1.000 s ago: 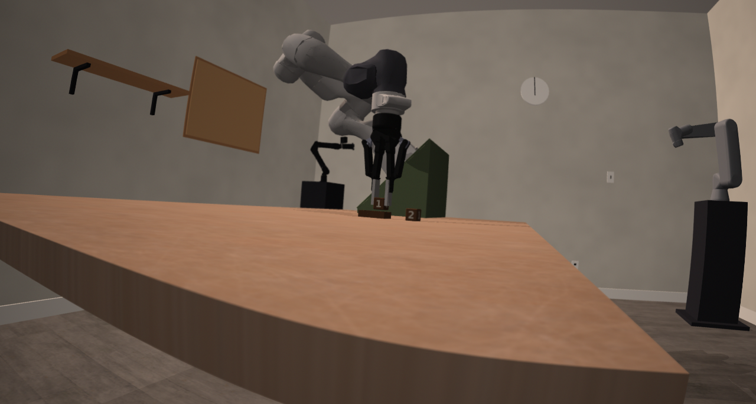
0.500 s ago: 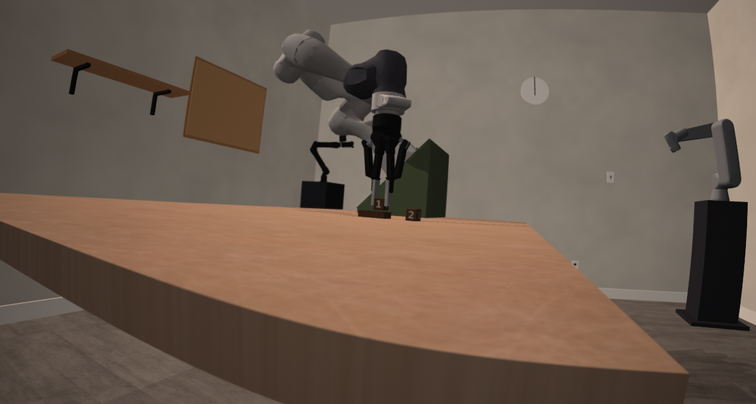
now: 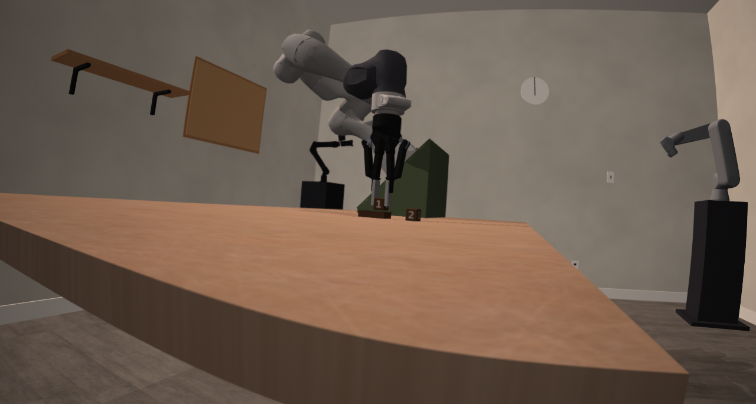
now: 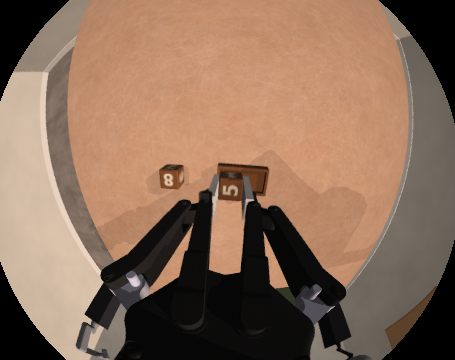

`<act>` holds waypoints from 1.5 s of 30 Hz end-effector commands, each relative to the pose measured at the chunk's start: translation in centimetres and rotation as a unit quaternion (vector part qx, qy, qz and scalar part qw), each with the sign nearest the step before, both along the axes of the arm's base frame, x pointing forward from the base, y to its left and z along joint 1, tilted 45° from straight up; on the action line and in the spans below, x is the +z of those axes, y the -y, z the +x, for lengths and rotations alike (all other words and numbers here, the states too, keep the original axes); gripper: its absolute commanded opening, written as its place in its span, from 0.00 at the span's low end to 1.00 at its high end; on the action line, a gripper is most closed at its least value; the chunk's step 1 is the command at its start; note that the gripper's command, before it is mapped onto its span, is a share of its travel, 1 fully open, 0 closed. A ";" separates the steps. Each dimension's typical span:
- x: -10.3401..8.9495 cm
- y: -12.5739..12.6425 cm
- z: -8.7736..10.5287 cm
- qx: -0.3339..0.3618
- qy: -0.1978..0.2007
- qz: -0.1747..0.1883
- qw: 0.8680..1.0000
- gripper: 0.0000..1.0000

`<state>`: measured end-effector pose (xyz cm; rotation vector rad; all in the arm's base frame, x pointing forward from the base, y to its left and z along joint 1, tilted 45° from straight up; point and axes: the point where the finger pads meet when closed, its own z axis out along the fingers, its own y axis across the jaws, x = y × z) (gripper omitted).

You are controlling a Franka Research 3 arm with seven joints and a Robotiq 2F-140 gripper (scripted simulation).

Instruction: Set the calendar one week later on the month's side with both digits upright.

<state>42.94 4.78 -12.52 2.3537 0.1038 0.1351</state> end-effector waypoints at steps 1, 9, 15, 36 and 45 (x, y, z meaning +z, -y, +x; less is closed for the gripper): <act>-0.1 0.0 0.1 -0.002 0.003 0.002 1.000 0.16; -0.3 0.2 0.2 -0.002 0.003 0.002 1.000 0.16; -0.4 0.3 0.2 -0.002 0.003 0.002 1.000 0.16; -0.8 0.7 0.3 -0.002 0.003 0.002 1.000 0.16; -0.8 0.7 0.3 -0.002 0.003 0.002 1.000 0.16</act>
